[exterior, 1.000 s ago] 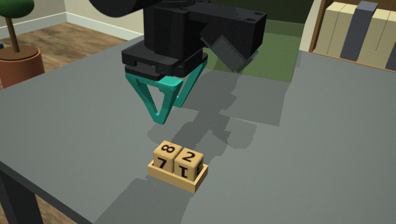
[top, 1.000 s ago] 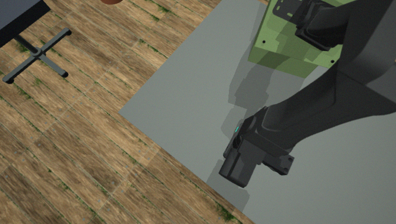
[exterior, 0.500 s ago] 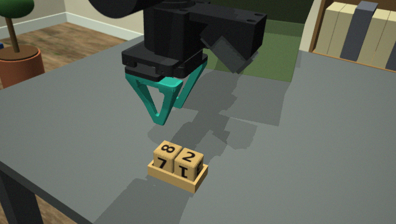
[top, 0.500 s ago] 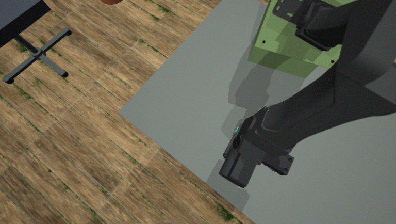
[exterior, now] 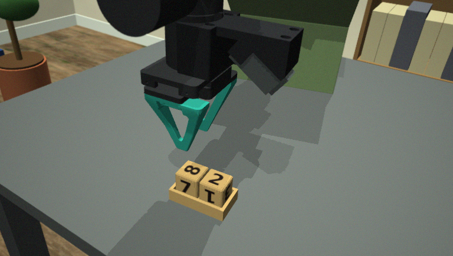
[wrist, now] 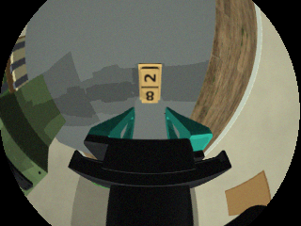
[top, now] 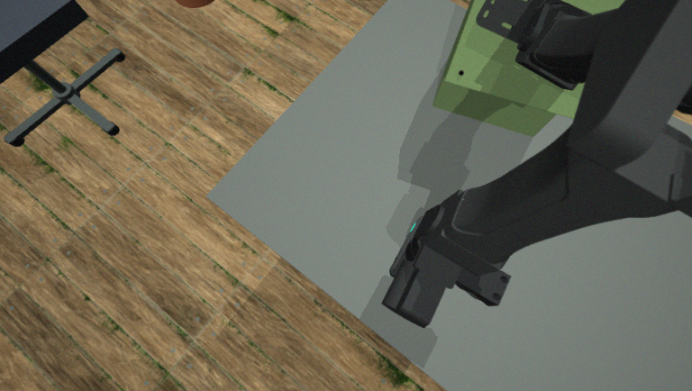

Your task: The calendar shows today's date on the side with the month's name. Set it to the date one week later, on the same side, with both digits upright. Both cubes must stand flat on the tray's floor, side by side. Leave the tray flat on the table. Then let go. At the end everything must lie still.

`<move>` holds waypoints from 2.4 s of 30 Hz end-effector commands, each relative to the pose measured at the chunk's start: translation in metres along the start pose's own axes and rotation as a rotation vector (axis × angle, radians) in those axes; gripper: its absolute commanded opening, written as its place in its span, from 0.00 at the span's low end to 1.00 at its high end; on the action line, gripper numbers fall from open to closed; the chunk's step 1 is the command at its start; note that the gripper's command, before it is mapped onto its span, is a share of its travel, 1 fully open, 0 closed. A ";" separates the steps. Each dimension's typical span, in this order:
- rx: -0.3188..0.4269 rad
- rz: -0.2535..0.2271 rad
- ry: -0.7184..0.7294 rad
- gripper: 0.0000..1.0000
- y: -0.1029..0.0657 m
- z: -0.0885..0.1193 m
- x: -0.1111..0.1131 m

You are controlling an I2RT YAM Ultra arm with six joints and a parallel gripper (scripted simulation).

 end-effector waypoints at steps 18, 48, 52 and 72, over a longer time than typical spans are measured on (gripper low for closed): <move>-0.001 0.008 0.000 0.47 0.026 0.001 -0.002; -0.001 0.008 0.000 0.47 0.038 0.001 -0.002; -0.001 0.008 0.000 0.47 0.038 0.001 -0.002; -0.001 0.008 0.000 0.47 0.038 0.001 -0.002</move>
Point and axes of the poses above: the point where the finger pads meet when closed, its own y axis out along the fingers, its own x axis across the jaws, z = x × y, the point moved 7 cm from there along -y, back along the fingers
